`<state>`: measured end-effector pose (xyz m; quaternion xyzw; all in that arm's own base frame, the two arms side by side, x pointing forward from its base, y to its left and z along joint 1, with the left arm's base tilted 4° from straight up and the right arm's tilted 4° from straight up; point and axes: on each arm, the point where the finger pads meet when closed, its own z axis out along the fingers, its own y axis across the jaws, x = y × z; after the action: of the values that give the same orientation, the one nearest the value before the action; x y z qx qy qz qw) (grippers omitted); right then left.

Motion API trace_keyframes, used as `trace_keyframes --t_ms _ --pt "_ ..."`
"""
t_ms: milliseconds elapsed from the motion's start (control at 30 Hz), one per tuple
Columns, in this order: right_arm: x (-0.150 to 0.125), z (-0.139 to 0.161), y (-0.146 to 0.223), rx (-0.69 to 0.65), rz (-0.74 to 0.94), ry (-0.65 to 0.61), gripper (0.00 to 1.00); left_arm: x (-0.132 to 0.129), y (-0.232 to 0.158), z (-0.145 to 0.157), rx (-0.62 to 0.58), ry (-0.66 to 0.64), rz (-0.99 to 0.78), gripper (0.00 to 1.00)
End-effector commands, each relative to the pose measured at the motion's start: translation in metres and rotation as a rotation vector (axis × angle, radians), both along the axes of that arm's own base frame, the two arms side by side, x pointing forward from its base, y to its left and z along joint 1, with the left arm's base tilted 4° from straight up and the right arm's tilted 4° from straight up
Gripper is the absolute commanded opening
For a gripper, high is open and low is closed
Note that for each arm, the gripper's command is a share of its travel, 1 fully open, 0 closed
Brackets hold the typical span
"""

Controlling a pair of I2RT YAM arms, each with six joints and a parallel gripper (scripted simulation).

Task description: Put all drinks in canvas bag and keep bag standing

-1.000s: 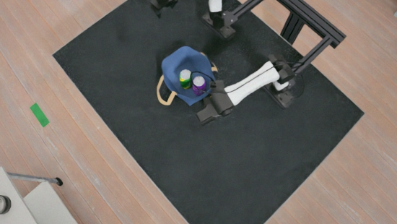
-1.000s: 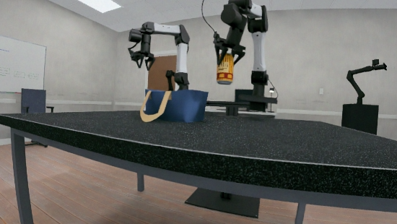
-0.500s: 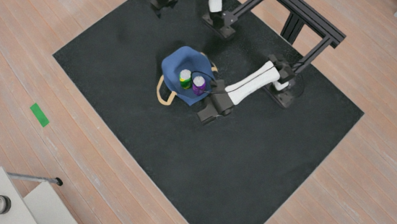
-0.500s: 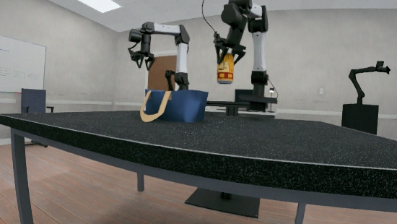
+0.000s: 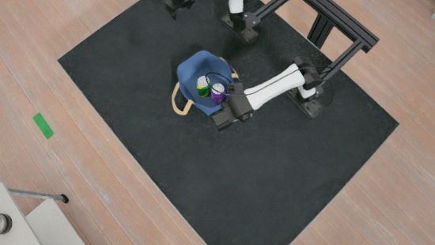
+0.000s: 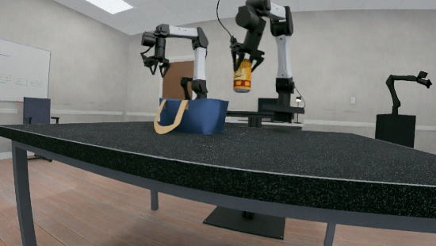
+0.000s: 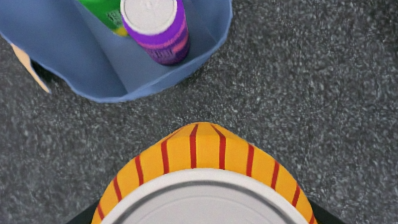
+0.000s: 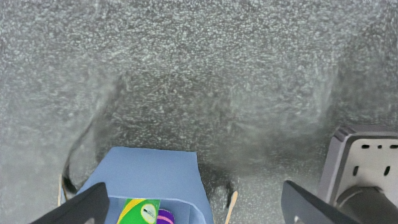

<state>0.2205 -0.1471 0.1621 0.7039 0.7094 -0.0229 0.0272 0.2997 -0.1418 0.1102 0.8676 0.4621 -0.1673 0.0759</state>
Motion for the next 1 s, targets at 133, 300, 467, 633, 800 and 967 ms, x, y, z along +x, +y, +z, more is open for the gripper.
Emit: trace_keyframes --t_ms 133,300,467,633,800,967 --pt "-0.002 0.002 0.002 -0.014 0.004 -0.009 0.86 -0.003 -0.024 0.018 -0.051 -0.037 0.029 0.7" --pt "-0.002 0.002 0.002 -0.014 0.004 -0.009 0.86 -0.002 -0.042 0.021 -0.059 -0.051 0.026 0.7" --pt "-0.002 0.002 0.002 -0.014 0.004 -0.009 0.86 -0.005 -0.058 0.006 -0.045 -0.007 0.025 0.7" --pt "-0.002 0.002 0.002 -0.014 0.004 -0.009 0.86 -0.008 -0.064 0.009 -0.049 -0.014 0.008 0.7" --pt "-0.002 0.002 0.002 -0.014 0.004 -0.009 0.86 -0.008 -0.06 0.009 -0.04 0.004 0.026 0.7" --pt "-0.002 0.002 0.002 -0.014 0.004 -0.009 0.86 -0.006 -0.075 -0.003 -0.035 0.015 0.025 0.7"
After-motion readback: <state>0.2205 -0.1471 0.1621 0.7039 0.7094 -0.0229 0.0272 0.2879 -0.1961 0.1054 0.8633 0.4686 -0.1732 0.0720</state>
